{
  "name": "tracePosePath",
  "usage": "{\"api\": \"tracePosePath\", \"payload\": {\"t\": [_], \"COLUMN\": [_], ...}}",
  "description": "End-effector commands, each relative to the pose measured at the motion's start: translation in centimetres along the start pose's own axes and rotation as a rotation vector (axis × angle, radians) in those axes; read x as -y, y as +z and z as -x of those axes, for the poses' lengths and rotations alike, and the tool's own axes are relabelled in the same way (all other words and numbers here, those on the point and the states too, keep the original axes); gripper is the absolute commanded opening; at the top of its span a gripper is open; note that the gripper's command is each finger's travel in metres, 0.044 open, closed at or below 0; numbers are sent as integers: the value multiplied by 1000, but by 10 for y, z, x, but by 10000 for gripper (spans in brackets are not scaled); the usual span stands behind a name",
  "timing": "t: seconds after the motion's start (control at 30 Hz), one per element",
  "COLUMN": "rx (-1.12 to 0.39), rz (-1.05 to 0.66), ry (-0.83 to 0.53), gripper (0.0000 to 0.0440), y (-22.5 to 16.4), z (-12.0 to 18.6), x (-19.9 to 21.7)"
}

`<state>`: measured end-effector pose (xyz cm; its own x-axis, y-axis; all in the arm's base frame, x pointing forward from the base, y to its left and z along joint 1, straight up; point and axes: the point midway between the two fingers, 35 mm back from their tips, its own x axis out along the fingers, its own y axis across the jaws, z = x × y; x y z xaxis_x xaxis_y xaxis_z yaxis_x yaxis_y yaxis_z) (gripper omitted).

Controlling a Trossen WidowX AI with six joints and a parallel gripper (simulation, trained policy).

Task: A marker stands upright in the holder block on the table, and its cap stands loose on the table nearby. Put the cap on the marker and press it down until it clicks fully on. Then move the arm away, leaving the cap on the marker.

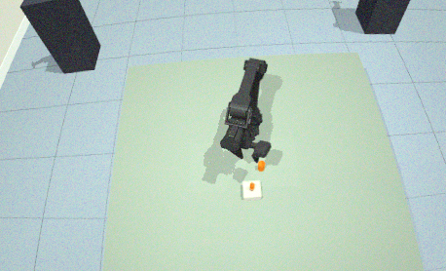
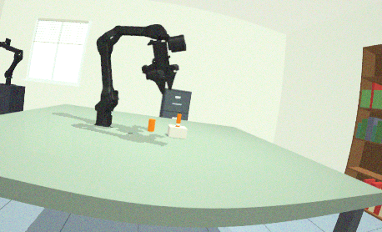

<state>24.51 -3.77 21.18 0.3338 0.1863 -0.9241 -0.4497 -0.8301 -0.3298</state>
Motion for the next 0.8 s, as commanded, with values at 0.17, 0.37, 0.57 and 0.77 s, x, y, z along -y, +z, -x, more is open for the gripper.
{"api": "tracePosePath", "payload": {"t": [0.17,0.37,0.57,0.77], "rx": [63,105,144,179], "rz": [18,31,45,62], "ry": [42,71,99,127], "gripper": [310,310,310,311], "y": [2,3,4,6], "z": [-13,-23,-32,-41], "x": [-2,-3,-4,-4]}}
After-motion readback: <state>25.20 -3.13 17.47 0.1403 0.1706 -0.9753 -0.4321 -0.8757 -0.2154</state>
